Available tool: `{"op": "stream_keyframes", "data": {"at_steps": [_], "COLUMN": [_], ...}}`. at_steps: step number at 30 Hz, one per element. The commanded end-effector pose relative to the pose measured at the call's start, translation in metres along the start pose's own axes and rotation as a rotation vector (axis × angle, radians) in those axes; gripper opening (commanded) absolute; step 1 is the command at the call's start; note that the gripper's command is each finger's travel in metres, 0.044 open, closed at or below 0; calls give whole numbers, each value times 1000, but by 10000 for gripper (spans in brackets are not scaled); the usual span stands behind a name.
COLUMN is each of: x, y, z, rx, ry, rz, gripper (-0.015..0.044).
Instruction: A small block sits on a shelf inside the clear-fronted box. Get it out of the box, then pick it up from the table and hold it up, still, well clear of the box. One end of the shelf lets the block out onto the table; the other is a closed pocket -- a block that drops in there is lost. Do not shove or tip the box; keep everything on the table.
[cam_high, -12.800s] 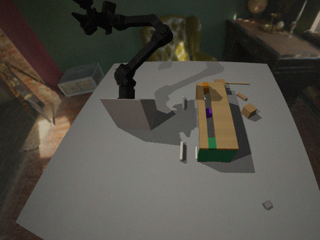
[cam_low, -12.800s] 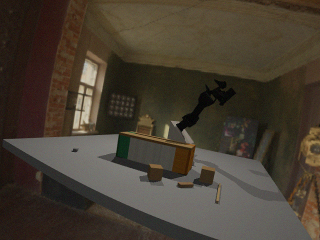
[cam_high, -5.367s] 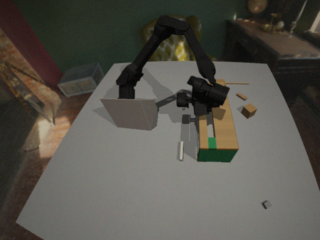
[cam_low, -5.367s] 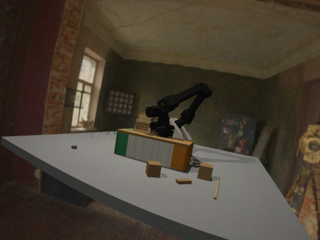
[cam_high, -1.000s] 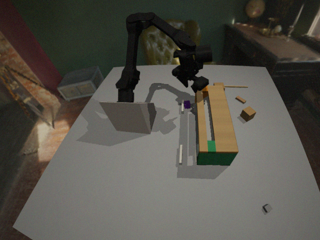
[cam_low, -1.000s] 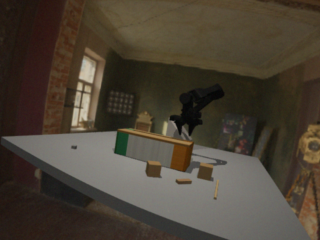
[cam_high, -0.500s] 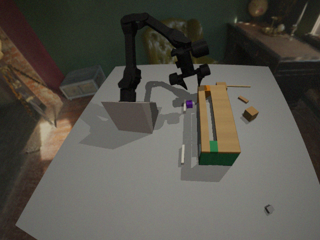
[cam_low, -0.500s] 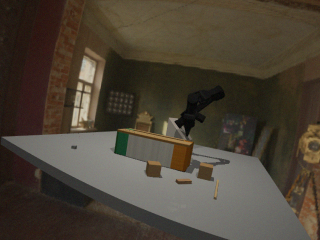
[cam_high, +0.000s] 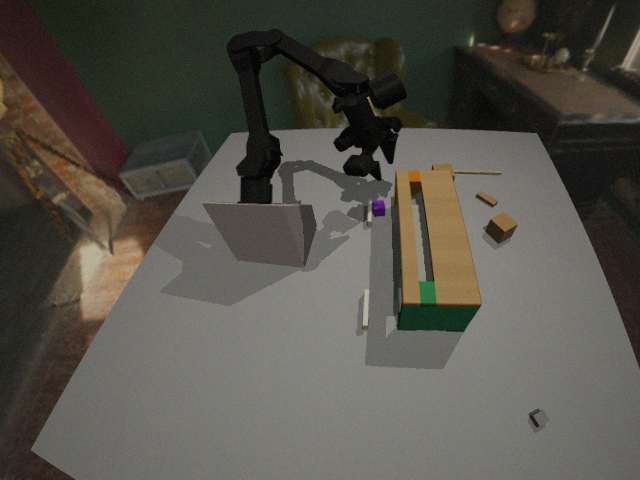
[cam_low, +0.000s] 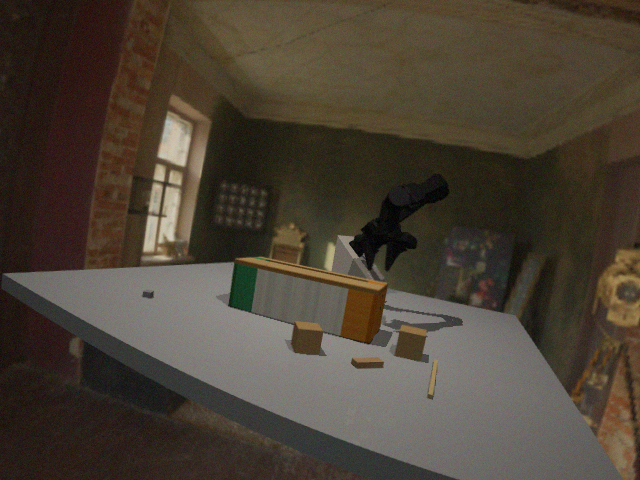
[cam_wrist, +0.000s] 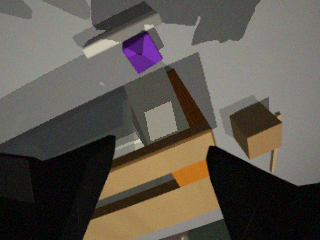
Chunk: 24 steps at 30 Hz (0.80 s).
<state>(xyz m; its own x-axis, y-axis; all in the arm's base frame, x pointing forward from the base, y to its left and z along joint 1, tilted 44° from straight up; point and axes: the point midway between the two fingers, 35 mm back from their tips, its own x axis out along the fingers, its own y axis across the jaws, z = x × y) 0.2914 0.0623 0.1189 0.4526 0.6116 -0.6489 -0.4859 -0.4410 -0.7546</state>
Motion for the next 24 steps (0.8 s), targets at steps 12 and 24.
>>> {"op": "stream_keyframes", "data": {"at_steps": [12, 24], "x": [-8, 82], "y": [-7, 10], "z": [5, 30], "rx": [-541, -539], "ry": [90, 89], "rz": [-14, -18], "gripper": [285, 285]}}
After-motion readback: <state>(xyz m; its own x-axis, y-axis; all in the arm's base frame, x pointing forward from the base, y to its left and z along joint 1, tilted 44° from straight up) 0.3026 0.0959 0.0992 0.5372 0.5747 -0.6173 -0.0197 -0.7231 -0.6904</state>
